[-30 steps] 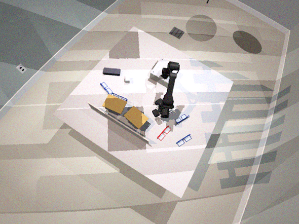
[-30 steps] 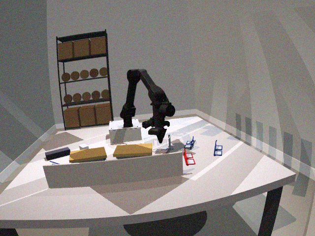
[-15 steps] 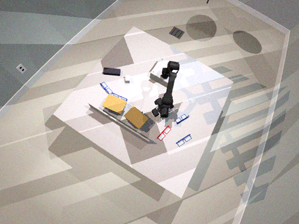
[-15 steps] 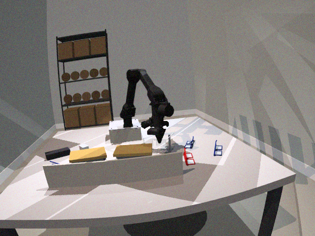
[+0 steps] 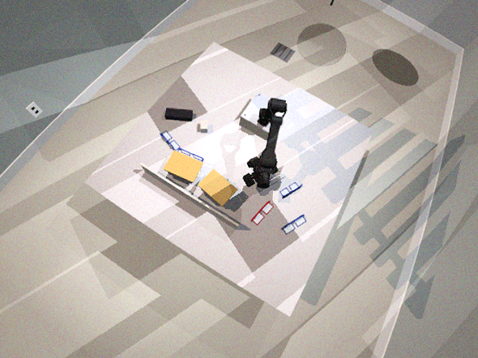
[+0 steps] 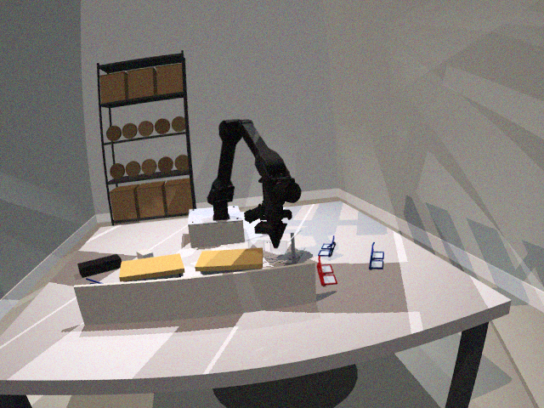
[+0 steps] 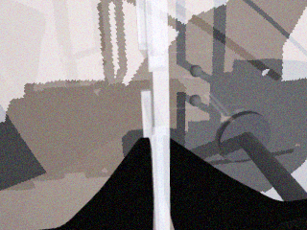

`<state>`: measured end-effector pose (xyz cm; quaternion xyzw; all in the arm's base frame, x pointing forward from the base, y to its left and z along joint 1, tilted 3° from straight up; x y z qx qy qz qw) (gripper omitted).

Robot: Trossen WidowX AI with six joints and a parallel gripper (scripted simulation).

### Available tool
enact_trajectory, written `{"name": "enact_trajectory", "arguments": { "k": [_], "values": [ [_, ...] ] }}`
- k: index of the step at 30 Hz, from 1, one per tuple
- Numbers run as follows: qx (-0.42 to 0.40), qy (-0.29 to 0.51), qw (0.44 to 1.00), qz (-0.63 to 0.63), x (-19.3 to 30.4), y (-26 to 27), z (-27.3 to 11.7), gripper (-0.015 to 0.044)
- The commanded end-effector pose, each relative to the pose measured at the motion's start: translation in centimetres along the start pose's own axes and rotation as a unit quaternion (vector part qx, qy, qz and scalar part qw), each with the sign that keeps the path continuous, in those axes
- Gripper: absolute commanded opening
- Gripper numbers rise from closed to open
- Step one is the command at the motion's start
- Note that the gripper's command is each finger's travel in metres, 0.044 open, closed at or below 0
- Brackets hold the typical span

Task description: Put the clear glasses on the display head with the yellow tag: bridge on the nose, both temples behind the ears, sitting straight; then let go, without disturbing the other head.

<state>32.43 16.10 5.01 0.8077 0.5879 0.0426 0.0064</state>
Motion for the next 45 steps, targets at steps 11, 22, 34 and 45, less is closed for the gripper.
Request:
{"name": "enact_trajectory", "arguments": {
  "k": [11,22,34,45],
  "values": [
    [0.000,0.002,1.000,0.001,0.8,0.1,-0.1,0.0000],
    [0.000,0.003,1.000,0.001,1.3,0.3,-3.6,0.0000],
    [0.000,0.003,0.999,-0.050,1.3,-0.2,-6.2,0.0000],
    [0.000,0.003,0.967,-0.256,1.5,-2.0,-6.3,0.0000]
  ]
}}
Point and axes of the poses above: the point midway between the two fingers, 35 mm back from their tips, its own z axis out along the fingers, its own y axis across the jaws, x = y × z, the point moved 2 cm from there along -z, back along the fingers, and after that the axes turned 9 degrees about -z, right-handed, at the moved point
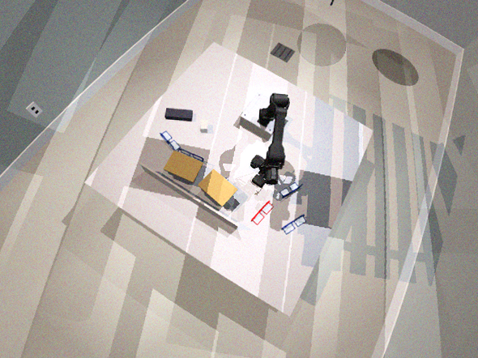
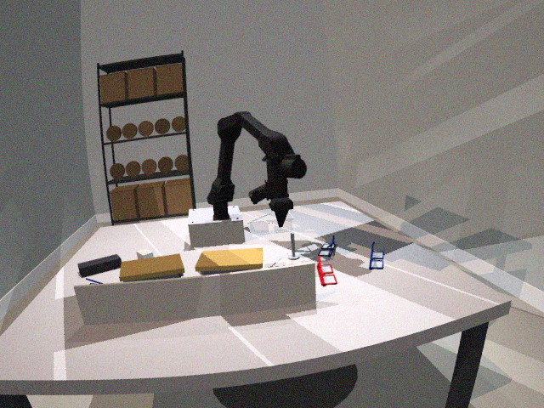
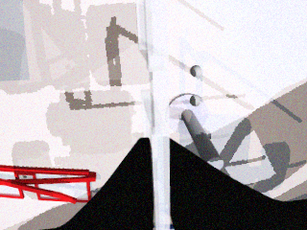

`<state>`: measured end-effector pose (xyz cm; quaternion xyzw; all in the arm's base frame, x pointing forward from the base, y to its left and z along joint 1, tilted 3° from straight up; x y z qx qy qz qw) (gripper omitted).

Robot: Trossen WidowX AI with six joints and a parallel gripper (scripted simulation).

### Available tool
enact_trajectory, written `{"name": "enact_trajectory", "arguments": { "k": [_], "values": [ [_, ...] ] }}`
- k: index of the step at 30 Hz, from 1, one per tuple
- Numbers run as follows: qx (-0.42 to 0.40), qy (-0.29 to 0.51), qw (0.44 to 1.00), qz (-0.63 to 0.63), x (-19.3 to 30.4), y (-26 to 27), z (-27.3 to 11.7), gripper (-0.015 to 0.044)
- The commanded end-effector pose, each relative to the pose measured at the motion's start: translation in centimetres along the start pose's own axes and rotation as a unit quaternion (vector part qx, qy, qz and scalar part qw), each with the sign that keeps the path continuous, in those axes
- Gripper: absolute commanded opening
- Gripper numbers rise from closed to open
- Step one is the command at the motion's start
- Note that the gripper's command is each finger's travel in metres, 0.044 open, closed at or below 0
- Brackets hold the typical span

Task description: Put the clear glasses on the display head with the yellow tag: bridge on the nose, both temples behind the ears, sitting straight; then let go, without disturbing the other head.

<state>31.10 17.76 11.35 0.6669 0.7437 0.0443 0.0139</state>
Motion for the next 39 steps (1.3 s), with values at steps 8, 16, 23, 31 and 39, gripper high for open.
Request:
{"name": "enact_trajectory", "arguments": {
  "k": [8,16,23,31,39],
  "values": [
    [0.003,0.000,0.980,-0.200,0.7,-1.7,0.0,0.0000],
    [0.003,0.001,0.938,-0.347,1.3,-2.9,0.0,0.0000],
    [0.003,0.002,0.883,-0.469,1.7,-3.9,0.0,0.0000],
    [0.003,0.002,0.801,-0.599,2.1,-5.1,0.0,0.0000],
    [0.003,0.003,0.700,-0.714,2.4,-6.3,0.0,0.0000]
  ]
}}
Point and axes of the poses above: the point midway between the two fingers, 35 mm back from their tips, its own z axis out along the fingers, its own y axis across the jaws, x = y × z, the point moved 2 cm from there along -z, back along the fingers, and after that the axes turned 9 degrees about -z, right-handed, at the moved point
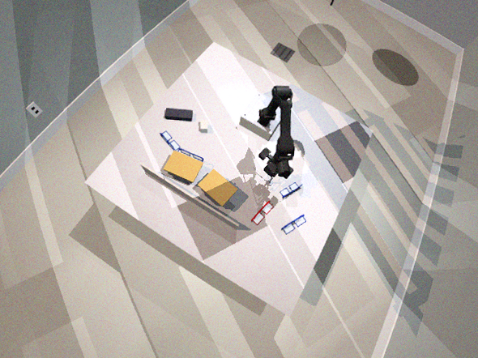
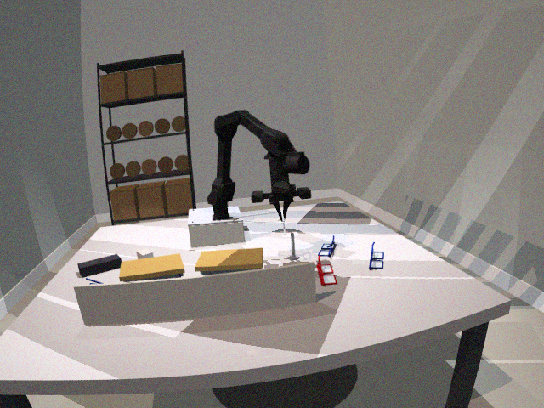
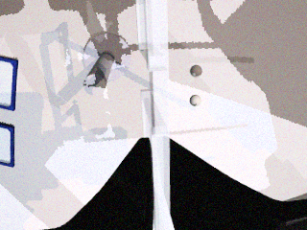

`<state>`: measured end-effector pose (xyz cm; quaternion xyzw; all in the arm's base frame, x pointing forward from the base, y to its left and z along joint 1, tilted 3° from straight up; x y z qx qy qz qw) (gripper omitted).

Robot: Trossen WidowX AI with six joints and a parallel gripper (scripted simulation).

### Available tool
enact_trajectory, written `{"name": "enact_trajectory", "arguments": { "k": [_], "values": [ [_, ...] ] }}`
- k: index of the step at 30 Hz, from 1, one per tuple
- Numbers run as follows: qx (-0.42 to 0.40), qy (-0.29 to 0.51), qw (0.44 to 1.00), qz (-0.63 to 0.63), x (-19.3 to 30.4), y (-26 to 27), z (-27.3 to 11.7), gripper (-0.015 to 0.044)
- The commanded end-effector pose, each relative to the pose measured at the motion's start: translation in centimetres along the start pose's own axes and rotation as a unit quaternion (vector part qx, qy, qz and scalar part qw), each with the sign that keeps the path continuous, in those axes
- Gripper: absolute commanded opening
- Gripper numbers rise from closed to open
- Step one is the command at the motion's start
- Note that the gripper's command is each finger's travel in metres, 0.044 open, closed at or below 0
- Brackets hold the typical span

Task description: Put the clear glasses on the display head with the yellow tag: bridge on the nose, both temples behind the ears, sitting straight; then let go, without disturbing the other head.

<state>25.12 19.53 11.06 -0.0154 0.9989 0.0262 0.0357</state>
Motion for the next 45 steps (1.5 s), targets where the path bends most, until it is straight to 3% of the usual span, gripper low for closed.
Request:
{"name": "enact_trajectory", "arguments": {
  "k": [1,15,29,35,45],
  "values": [
    [0.003,0.000,0.998,-0.068,0.7,0.0,0.1,0.0000],
    [0.003,0.001,0.944,-0.330,2.8,0.3,0.2,0.0000],
    [0.002,0.003,0.825,-0.565,4.8,0.4,0.4,0.0000],
    [0.002,0.003,0.818,-0.576,4.9,0.4,1.4,0.0000],
    [0.002,0.003,0.818,-0.576,5.0,0.3,6.4,0.0000]
  ]
}}
Point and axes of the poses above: the point midway between the two fingers, 35 mm back from their tips, its own z axis out along the fingers, its own y axis across the jaws, x = y × z, the point moved 2 cm from there along -z, back along the fingers, and after that the axes turned 9 degrees about -z, right-handed, at the moved point
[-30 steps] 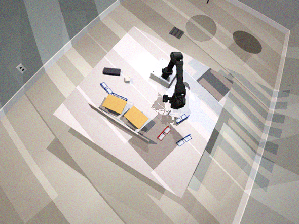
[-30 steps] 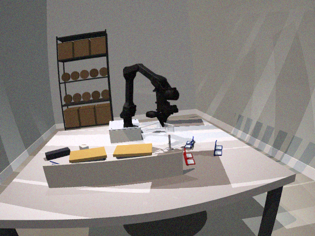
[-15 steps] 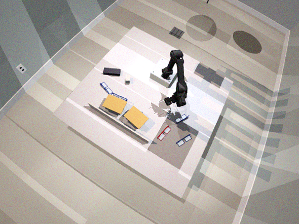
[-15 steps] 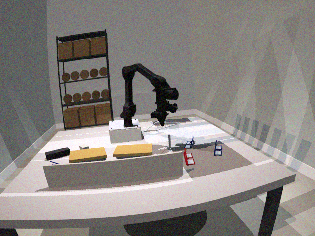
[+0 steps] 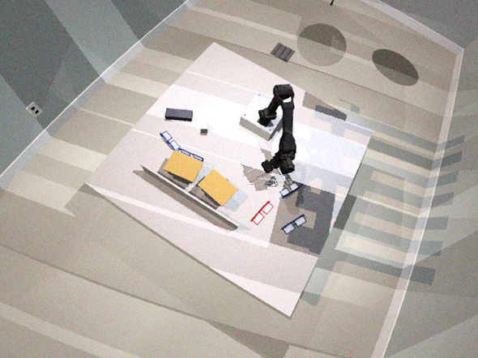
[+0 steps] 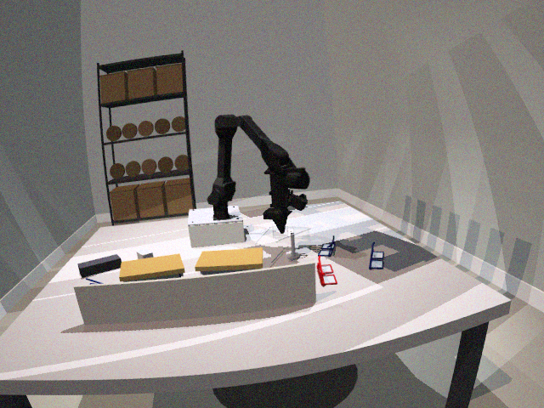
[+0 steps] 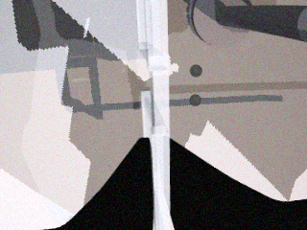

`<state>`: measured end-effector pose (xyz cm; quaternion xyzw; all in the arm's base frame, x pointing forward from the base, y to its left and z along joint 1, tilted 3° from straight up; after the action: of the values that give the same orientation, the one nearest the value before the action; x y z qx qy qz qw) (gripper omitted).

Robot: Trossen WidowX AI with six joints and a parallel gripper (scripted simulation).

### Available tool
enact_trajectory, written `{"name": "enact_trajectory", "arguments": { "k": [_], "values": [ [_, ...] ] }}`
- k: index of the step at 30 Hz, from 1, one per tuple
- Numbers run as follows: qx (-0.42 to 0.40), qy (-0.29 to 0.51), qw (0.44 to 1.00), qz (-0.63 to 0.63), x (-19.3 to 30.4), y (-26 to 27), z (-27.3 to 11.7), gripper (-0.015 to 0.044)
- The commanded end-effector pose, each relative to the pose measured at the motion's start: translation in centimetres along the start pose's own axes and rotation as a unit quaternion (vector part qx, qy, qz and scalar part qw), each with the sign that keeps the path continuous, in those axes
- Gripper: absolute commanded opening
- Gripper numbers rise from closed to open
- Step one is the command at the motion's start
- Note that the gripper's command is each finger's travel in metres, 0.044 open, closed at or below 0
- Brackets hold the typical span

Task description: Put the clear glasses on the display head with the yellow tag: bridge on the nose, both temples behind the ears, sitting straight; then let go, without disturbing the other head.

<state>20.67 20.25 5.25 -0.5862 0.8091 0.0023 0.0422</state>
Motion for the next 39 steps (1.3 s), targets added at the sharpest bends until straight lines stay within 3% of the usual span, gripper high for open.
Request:
{"name": "enact_trajectory", "arguments": {
  "k": [1,39],
  "values": [
    [0.002,0.002,1.000,-0.002,0.3,0.0,0.9,0.0000],
    [0.002,0.003,1.000,-0.002,2.0,1.6,0.9,0.0000]
  ]
}}
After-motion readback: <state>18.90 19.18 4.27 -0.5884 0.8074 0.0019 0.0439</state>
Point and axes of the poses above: the point midway between the two fingers, 35 mm back from their tips, its own z axis out along the fingers, its own y axis across the jaws, x = y × z, the point moved 2 cm from there along -z, back along the fingers, and after that the axes turned 9 degrees about -z, right-handed, at the moved point
